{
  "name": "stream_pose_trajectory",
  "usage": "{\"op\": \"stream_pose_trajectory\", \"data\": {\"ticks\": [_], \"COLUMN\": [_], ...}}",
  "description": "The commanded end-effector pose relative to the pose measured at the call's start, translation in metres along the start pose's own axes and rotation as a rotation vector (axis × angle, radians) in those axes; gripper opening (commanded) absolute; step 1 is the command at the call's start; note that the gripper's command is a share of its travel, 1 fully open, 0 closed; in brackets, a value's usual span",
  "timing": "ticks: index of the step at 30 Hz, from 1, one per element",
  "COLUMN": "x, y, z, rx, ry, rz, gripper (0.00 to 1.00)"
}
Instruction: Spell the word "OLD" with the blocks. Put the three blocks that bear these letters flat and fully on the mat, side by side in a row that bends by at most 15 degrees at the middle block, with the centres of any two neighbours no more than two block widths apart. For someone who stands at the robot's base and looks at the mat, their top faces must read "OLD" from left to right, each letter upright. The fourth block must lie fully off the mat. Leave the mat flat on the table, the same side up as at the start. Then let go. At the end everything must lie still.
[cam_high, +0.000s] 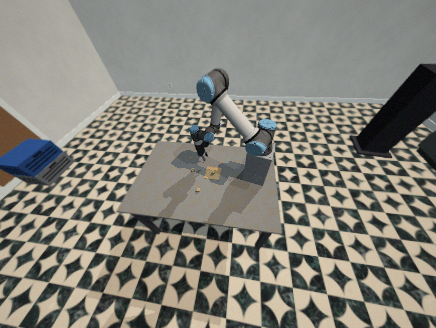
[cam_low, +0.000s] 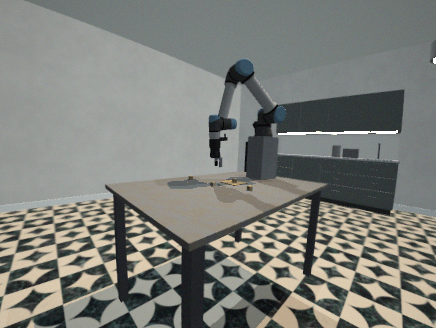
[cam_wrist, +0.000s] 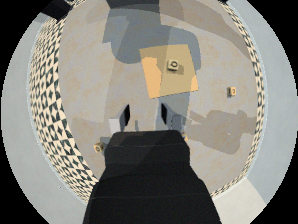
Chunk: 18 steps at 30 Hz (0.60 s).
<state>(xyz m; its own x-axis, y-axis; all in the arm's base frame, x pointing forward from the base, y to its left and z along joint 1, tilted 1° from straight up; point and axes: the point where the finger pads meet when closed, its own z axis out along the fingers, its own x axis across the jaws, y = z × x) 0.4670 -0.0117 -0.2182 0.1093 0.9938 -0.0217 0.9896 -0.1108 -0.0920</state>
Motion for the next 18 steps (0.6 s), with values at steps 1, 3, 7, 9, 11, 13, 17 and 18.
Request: {"op": "stream_pose_trajectory", "data": {"ticks": [1, 3, 7, 9, 11, 13, 17, 18], "x": [0.021, 0.031, 0.047, 0.053, 0.058, 0.061, 0.064, 0.064], "y": [-0.028, -0.042, -0.067, -0.077, -0.085, -0.091, -0.097, -0.097], "z": [-0.006, -0.009, -0.015, -0.017, -0.019, -0.021, -0.023, -0.023], "rx": [-0.029, -0.043, -0.064, -0.072, -0.079, -0.084, -0.088, -0.088], "ry": [0.009, 0.014, 0.025, 0.029, 0.033, 0.036, 0.038, 0.038], "rz": [0.033, 0.050, 0.076, 0.086, 0.095, 0.101, 0.107, 0.107], "gripper": [1.00, 1.00, 1.00, 1.00, 1.00, 1.00, 1.00, 1.00]}}
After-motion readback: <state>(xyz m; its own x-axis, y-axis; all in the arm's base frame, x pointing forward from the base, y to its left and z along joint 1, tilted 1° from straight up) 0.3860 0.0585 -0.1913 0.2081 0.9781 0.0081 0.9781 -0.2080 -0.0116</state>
